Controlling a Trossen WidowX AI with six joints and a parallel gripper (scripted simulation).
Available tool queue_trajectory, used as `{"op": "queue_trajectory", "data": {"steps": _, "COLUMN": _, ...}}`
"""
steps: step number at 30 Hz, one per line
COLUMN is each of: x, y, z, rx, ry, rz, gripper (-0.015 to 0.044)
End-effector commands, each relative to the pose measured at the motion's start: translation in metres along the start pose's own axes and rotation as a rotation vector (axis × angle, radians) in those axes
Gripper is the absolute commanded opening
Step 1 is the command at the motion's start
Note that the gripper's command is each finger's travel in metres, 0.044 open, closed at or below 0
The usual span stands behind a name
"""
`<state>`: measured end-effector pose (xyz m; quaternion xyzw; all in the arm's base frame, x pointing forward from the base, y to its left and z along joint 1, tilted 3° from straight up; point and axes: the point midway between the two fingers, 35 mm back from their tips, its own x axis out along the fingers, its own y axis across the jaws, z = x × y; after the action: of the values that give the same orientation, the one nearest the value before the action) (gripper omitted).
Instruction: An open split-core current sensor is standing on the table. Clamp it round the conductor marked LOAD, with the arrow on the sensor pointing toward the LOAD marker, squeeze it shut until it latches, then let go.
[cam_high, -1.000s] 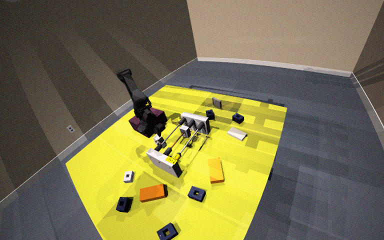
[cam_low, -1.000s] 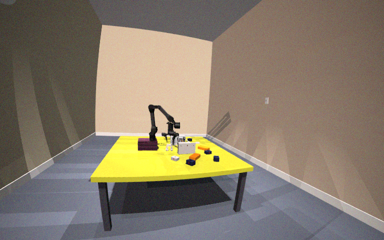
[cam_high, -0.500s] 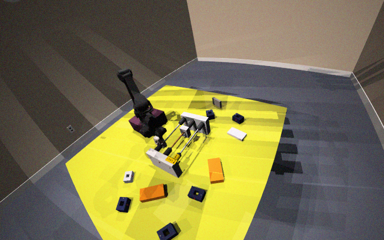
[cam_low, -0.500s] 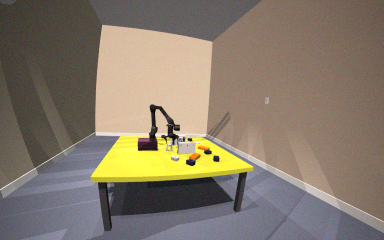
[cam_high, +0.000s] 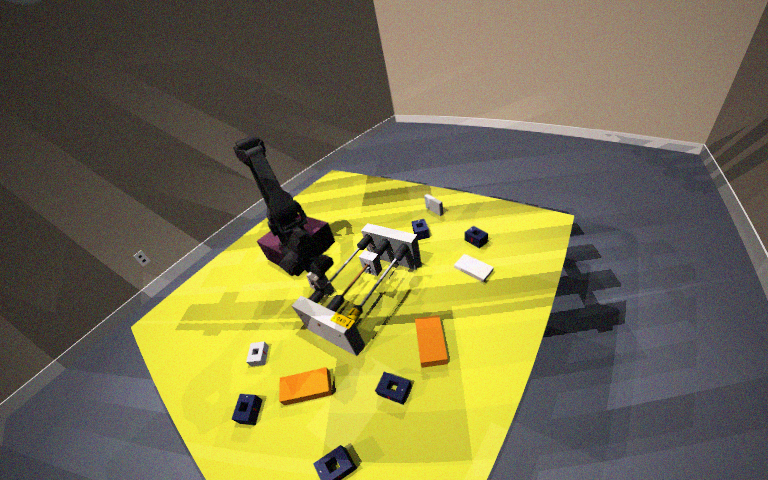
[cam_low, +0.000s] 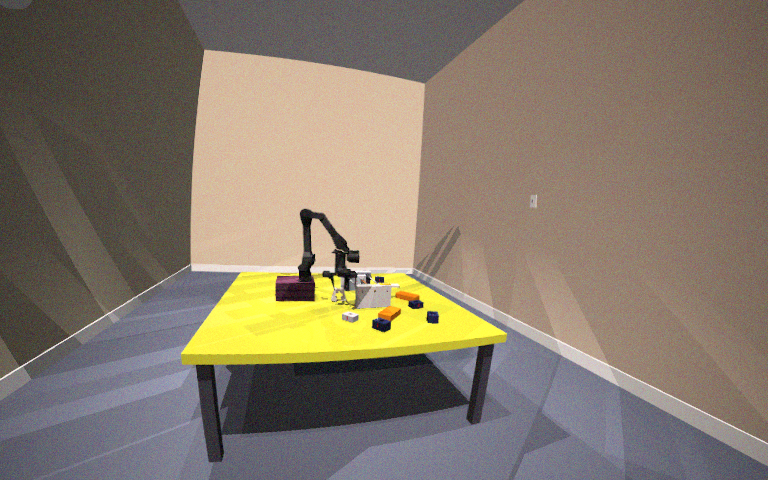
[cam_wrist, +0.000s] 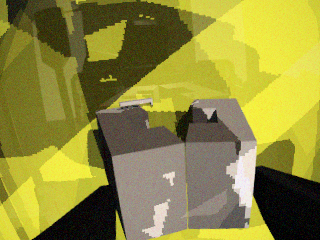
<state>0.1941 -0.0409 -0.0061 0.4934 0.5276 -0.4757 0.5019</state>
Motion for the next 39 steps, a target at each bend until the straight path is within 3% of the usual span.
{"op": "queue_trajectory", "data": {"steps": 1, "x": 0.000, "y": 0.001, "z": 0.000, "rx": 0.000, "ry": -0.001, "rz": 0.003, "gripper": 0.0240}}
{"op": "queue_trajectory", "data": {"steps": 7, "x": 0.000, "y": 0.001, "z": 0.000, "rx": 0.000, "ry": -0.001, "rz": 0.003, "gripper": 0.0200}}
{"op": "queue_trajectory", "data": {"steps": 15, "x": -0.028, "y": 0.007, "z": 0.002, "rx": 0.001, "ry": -0.002, "rz": 0.002, "gripper": 0.0000}}
{"op": "queue_trajectory", "data": {"steps": 32, "x": -0.115, "y": 0.009, "z": 0.002, "rx": 0.004, "ry": -0.004, "rz": -0.001, "gripper": 0.0000}}
{"op": "queue_trajectory", "data": {"steps": 39, "x": -0.123, "y": 0.010, "z": 0.001, "rx": 0.003, "ry": -0.004, "rz": -0.001, "gripper": 0.0000}}
